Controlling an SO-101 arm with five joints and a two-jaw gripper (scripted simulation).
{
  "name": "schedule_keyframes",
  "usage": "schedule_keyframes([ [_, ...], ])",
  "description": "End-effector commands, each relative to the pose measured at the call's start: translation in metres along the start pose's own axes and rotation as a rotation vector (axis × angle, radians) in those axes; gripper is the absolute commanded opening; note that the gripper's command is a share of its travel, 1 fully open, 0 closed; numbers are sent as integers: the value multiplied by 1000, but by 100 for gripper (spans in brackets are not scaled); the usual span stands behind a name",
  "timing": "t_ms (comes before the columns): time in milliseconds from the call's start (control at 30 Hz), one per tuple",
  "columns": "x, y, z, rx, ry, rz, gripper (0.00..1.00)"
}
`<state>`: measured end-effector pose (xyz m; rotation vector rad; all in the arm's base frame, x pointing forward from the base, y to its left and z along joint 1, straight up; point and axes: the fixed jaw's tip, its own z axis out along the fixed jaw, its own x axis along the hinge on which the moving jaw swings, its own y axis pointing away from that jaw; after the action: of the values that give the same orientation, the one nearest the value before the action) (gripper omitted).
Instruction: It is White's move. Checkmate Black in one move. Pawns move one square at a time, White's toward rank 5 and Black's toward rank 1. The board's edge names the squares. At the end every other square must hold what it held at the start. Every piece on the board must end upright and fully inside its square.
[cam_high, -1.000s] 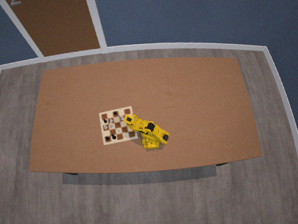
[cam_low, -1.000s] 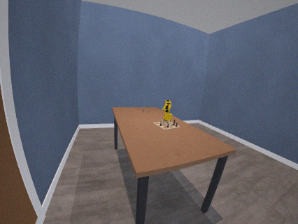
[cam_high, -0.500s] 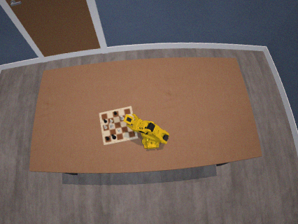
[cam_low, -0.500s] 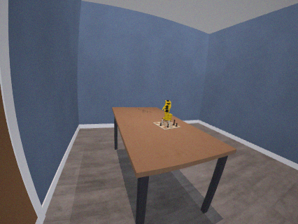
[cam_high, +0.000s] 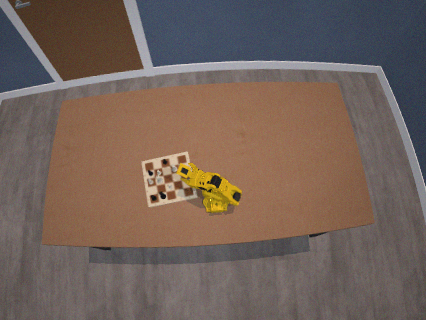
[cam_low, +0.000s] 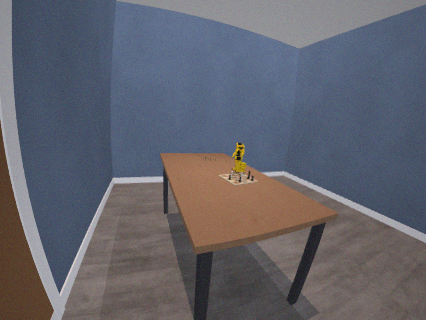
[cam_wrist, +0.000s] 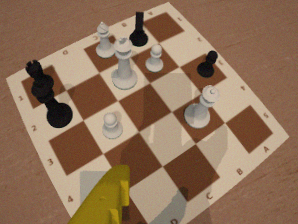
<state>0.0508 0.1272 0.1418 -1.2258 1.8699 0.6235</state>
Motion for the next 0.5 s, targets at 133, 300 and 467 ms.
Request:
schedule_keyframes([
  [133, 7, 10, 2, -62, 122, -57, 32],
  [300, 23, 29, 6, -166, 398, -176, 17],
  [467, 37, 43, 6, -233, 627, -298, 3],
])
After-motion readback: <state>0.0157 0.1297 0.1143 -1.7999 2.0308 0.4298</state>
